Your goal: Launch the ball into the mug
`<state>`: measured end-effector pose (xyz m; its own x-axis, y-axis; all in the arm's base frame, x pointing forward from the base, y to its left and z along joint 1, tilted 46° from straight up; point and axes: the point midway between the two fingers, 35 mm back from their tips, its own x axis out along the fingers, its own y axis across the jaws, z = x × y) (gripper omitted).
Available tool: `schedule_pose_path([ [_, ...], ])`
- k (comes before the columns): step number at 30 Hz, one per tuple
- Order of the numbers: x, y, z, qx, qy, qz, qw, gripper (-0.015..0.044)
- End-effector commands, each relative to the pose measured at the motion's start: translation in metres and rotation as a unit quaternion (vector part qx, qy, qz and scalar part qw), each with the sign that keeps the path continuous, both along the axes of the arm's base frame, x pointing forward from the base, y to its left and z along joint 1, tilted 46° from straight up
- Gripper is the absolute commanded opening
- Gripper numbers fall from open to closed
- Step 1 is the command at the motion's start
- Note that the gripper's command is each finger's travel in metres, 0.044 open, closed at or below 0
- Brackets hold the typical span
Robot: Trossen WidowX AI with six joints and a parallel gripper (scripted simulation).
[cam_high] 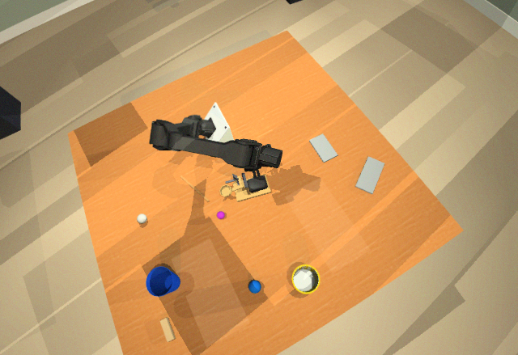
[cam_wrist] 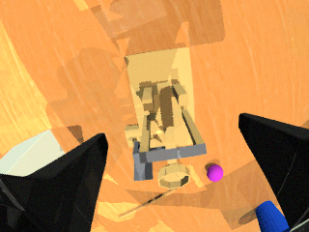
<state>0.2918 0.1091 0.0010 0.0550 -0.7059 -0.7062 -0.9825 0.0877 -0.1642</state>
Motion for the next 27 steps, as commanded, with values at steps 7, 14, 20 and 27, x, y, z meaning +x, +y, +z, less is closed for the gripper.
schedule_pose_path([
  [7,0.002,-0.031,-0.037,0.001,-0.001,-0.003,1.000,0.0440],
  [14,0.003,-0.036,-0.042,0.001,-0.001,-0.003,1.000,0.0440],
  [20,0.004,-0.043,-0.049,0.001,-0.001,-0.003,1.000,0.0440],
  [27,0.005,-0.051,-0.057,0.001,-0.001,-0.003,1.000,0.0440],
])
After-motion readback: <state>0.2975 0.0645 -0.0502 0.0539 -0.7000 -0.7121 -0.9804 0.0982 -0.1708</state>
